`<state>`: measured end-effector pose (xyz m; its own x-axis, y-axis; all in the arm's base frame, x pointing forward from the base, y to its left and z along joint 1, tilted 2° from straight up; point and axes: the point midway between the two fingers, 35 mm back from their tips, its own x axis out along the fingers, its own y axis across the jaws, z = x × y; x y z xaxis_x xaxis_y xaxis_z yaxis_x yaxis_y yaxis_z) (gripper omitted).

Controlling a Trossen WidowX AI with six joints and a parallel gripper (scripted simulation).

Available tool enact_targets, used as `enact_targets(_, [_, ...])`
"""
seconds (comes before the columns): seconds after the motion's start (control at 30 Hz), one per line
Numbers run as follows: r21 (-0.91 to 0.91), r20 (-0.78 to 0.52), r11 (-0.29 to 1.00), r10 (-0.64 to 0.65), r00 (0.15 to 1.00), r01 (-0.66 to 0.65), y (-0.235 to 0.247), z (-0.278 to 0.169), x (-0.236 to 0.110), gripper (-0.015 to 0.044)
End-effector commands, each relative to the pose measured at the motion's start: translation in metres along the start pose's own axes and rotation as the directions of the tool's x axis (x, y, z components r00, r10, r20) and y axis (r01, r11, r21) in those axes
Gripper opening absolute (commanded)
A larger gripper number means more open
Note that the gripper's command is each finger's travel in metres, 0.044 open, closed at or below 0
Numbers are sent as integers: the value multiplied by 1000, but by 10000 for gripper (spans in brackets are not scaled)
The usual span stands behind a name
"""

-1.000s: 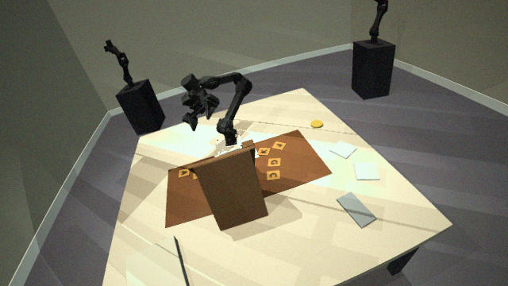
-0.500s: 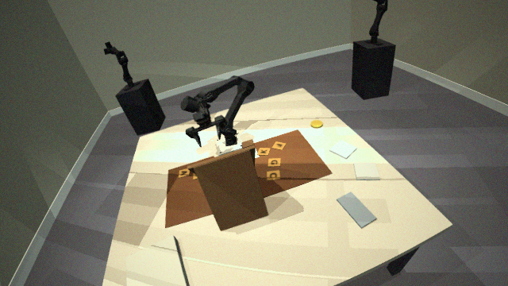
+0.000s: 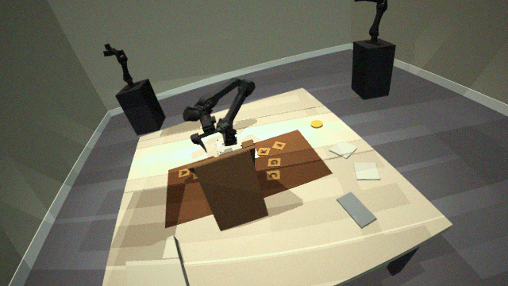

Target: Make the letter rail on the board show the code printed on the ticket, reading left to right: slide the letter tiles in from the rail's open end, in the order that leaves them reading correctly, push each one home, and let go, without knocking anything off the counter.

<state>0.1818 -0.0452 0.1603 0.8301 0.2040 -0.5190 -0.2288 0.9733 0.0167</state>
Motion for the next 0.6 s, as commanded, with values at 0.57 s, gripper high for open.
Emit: enact_targets(0.57, [-762,-277,596,53,959,-253,25,110,-33,440])
